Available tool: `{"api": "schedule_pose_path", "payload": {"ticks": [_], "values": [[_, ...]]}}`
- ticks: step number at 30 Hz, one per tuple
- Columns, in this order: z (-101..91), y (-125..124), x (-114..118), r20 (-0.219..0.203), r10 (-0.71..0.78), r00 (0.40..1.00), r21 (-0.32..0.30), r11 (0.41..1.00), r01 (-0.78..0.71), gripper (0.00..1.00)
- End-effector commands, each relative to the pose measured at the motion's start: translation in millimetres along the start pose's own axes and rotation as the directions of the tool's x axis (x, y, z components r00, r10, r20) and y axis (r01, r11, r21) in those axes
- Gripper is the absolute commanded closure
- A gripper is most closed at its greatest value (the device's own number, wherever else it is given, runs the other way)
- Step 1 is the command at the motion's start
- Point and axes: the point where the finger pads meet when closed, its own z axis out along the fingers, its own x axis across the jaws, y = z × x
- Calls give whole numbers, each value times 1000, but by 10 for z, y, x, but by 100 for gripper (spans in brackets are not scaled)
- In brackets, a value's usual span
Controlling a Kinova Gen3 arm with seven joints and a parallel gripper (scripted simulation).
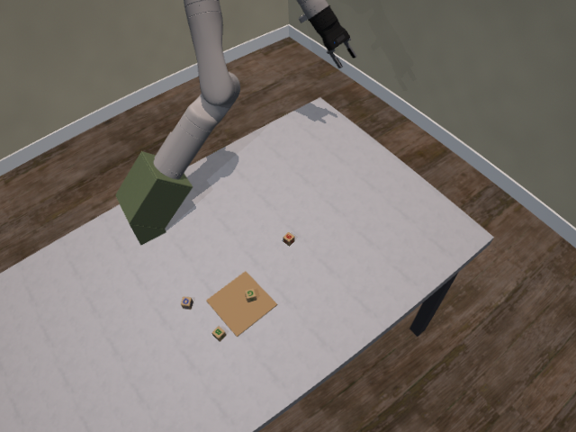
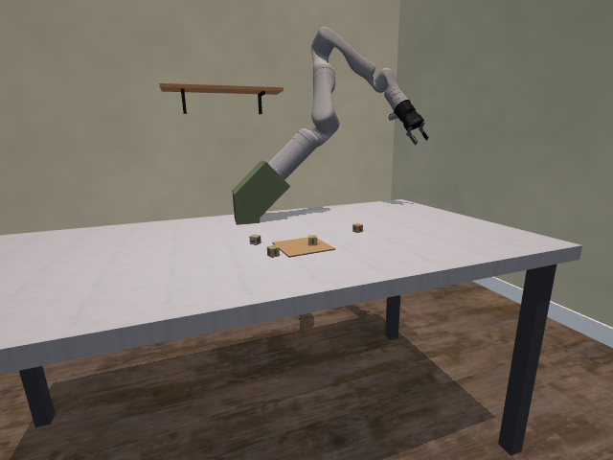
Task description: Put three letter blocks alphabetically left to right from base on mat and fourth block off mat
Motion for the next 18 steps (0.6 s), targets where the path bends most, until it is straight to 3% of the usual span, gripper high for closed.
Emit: {"api": "schedule_pose_path", "payload": {"ticks": [1,18], "values": [[-3,2,4,-1,0,1000,0,1000,0,0],[-53,149,69,-21,4,1000,-2,1000,-4,0]]}}
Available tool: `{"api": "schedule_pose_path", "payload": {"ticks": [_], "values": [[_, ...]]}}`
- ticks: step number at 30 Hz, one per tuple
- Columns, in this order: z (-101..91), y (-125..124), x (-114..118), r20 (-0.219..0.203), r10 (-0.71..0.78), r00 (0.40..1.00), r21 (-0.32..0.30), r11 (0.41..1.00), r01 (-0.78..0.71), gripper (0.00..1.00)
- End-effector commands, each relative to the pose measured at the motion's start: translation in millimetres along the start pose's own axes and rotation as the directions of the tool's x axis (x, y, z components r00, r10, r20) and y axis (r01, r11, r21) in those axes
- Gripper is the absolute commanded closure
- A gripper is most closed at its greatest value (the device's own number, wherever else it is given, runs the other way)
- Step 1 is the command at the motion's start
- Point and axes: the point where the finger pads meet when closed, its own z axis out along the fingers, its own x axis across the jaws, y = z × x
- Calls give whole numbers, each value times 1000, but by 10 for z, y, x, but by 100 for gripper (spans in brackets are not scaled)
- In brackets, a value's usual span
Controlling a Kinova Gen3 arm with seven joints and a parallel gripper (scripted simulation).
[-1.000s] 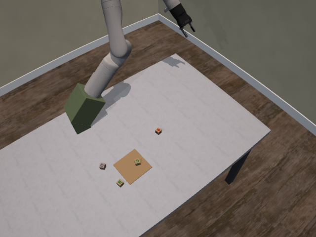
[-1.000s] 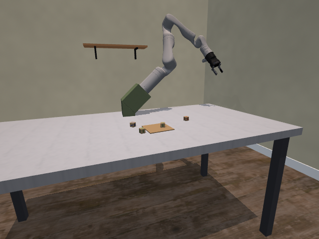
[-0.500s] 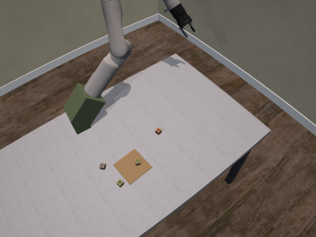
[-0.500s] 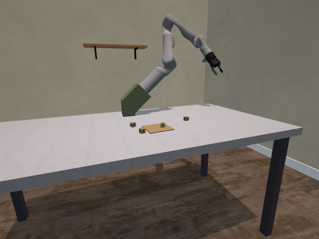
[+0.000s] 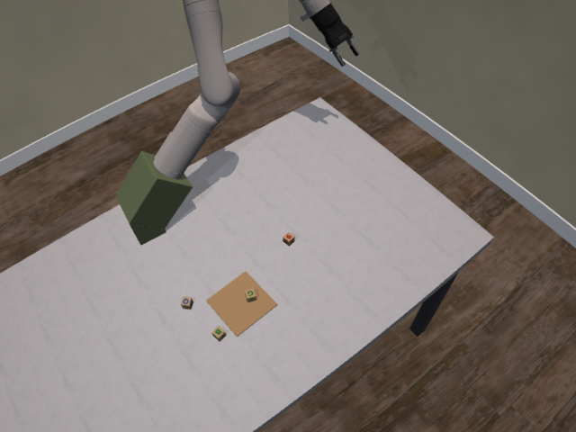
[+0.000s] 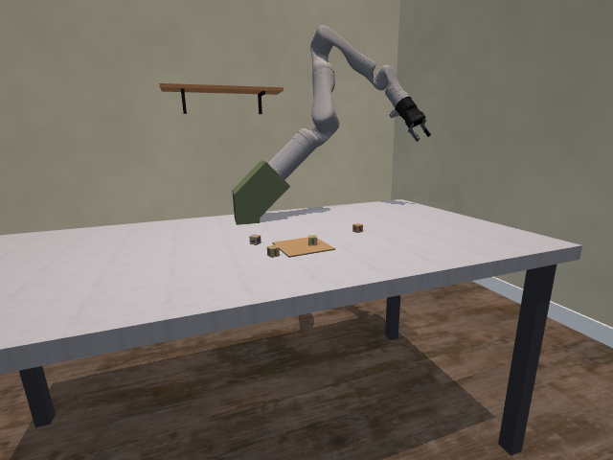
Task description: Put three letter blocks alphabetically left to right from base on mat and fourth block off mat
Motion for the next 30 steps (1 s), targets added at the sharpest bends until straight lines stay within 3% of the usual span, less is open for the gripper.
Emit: {"api": "schedule_pose_path", "payload": {"ticks": [1,9,16,18,30], "values": [[-26,-1,10,-5,0,1000,6,1000,0,0],[-122,331,130,-44,10,999,1,1000,-10,0],[-231,825,242,-91,29,995,-3,1000,-30,0],[-231,825,242,-91,29,995,-3,1000,-30,0],[-276,2063,192,-153,90,984,4,996,-90,0]]}}
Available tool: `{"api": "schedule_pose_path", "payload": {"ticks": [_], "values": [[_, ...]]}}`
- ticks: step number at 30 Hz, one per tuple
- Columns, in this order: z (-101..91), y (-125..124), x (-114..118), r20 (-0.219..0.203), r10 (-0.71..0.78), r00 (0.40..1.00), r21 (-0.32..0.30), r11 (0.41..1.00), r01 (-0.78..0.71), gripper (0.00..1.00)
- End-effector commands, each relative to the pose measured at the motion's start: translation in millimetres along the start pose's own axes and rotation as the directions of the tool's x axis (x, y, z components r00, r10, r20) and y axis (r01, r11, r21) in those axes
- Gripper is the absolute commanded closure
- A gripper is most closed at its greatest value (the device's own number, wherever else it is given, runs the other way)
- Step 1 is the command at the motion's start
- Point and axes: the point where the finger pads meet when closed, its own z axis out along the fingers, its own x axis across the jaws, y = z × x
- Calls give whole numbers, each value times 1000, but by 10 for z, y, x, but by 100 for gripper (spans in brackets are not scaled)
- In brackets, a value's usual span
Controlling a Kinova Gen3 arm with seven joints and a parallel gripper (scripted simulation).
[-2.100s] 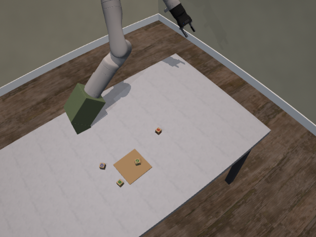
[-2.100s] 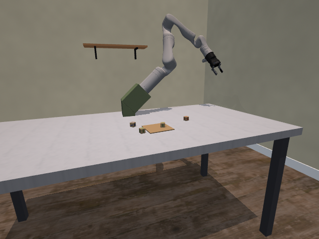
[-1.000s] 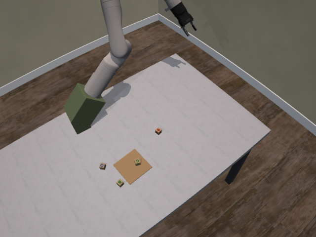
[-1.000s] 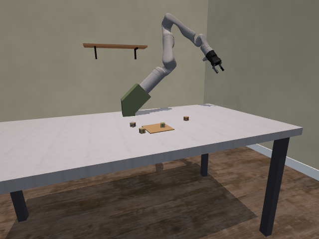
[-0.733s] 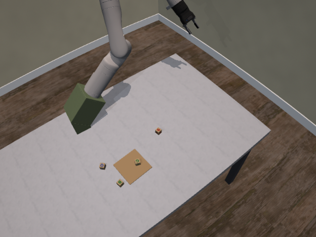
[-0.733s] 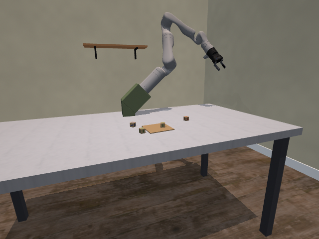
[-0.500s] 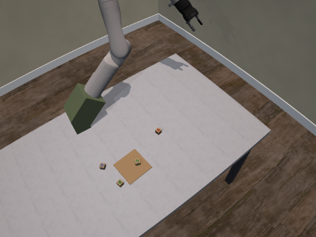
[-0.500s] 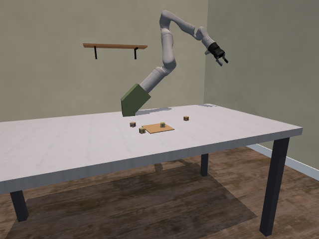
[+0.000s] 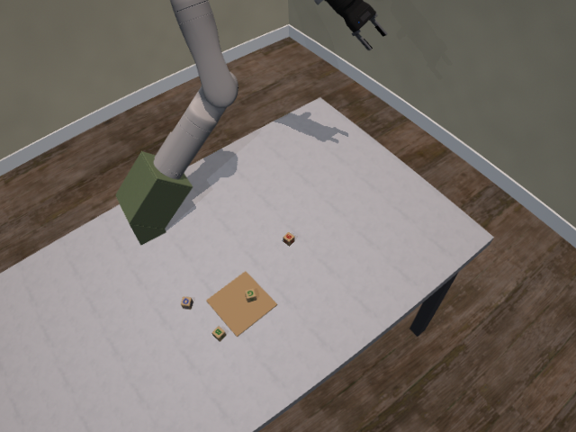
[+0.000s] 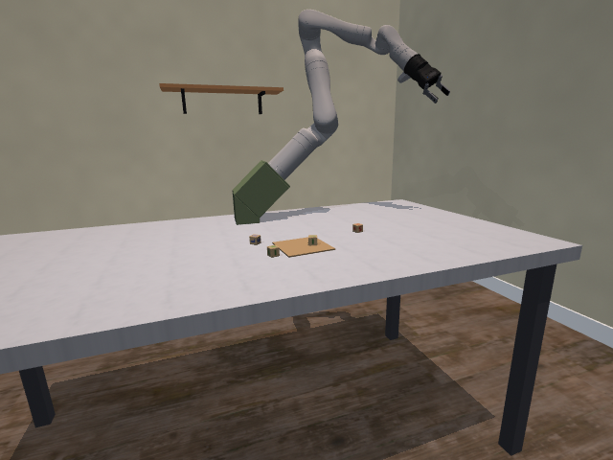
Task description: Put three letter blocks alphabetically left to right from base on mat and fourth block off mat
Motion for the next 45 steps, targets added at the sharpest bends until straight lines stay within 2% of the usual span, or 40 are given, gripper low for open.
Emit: {"api": "schedule_pose_path", "payload": {"ticks": [1,3,5,6,12,13,17,27,28,35,36,44,45], "values": [[-23,204,-24,-19,19,1000,37,999,-19,0],[25,438,-87,-20,33,999,41,999,-32,0],[25,438,-87,-20,33,999,41,999,-32,0],[55,553,-127,-19,40,999,43,998,-39,0],[327,1197,-497,4,81,997,67,995,-81,0],[327,1197,-497,4,81,997,67,995,-81,0],[519,1461,-764,27,98,995,85,991,-100,0],[519,1461,-764,27,98,995,85,991,-100,0],[589,1537,-863,37,103,994,92,990,-106,0],[589,1537,-863,37,103,994,92,990,-106,0],[663,1606,-968,47,108,993,100,989,-112,0],[663,1606,-968,47,108,993,100,989,-112,0],[738,1669,-1078,59,112,992,108,987,-118,0]]}}
